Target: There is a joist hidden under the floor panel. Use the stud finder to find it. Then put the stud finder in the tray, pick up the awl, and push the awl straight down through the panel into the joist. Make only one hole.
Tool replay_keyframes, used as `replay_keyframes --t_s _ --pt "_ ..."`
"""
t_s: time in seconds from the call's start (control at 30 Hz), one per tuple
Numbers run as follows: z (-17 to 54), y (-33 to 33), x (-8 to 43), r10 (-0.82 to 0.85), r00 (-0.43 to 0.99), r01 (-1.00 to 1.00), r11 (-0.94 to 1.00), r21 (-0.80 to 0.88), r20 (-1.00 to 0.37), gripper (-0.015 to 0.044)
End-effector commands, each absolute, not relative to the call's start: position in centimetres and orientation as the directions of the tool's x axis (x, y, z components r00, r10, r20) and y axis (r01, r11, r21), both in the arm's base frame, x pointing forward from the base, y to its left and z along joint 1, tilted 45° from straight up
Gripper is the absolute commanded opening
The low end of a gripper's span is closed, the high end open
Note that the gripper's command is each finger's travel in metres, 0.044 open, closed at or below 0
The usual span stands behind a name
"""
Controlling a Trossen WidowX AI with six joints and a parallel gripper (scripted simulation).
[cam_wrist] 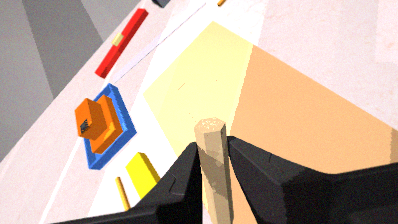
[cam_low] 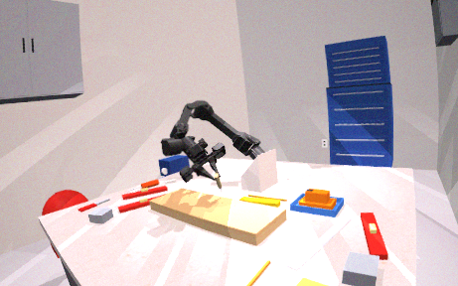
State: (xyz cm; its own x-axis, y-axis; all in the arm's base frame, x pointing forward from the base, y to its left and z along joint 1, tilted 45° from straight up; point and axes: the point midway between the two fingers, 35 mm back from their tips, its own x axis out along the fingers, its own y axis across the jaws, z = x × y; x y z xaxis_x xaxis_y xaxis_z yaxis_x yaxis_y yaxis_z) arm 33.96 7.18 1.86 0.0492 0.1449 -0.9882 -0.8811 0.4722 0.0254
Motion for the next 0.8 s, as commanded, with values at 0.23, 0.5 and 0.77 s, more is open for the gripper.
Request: replay_keyframes --t_s 0.23,0.5,0.77 --pt "-1.4 15.6 34.5 0.525 -0.028 -0.998 0.029 0.051 -0.851 0.0000" --pt "-2.2 18.4 34.2 0.645 -0.073 -0.992 -0.125 -0.011 -0.761 0.0000" --pt "-2.2 18.4 34.2 0.645 -0.073 -0.992 -0.125 -0.011 -0.761 0.0000"
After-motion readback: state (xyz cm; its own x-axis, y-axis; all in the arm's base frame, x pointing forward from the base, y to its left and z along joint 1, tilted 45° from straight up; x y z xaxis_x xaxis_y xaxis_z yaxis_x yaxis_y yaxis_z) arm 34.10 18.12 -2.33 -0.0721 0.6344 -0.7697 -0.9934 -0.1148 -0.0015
